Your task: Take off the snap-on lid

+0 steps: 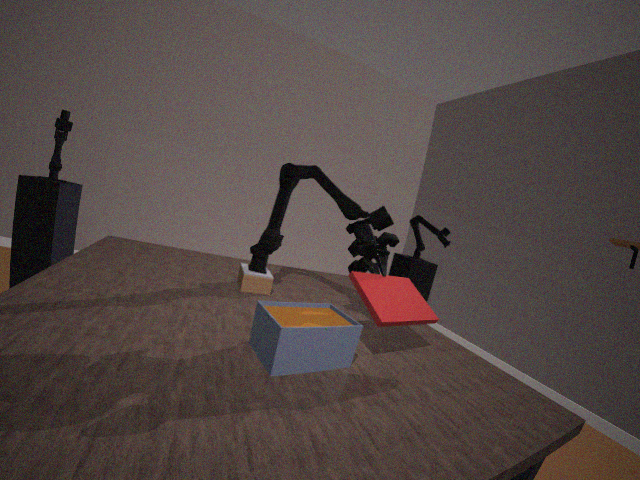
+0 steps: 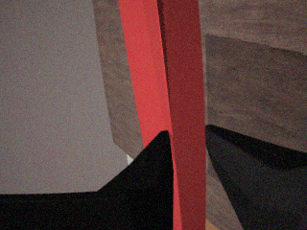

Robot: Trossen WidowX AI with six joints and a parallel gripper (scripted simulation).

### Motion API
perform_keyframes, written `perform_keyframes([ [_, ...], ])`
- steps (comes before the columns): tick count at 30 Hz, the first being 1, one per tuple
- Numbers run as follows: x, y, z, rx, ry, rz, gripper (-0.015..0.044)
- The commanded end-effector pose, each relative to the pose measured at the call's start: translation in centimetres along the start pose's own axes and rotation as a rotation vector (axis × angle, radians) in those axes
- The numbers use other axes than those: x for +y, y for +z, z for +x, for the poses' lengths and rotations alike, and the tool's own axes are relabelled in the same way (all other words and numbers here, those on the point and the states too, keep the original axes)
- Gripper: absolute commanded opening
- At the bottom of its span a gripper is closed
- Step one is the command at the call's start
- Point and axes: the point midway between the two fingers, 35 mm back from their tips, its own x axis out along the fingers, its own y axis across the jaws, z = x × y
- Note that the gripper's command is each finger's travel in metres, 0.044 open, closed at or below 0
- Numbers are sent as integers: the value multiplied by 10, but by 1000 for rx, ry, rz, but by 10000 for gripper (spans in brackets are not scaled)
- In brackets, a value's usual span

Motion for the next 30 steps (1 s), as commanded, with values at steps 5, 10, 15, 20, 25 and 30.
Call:
perform_keyframes([
  [5,-4,0,4,0,5,2,0],
  [10,-7,0,7,0,5,2,0],
  [15,-10,0,9,0,5,2,0],
  [20,-13,0,12,0,5,2,0],
  [25,-16,0,15,0,5,2,0],
  [30,-19,0,17,0,5,2,0],
])
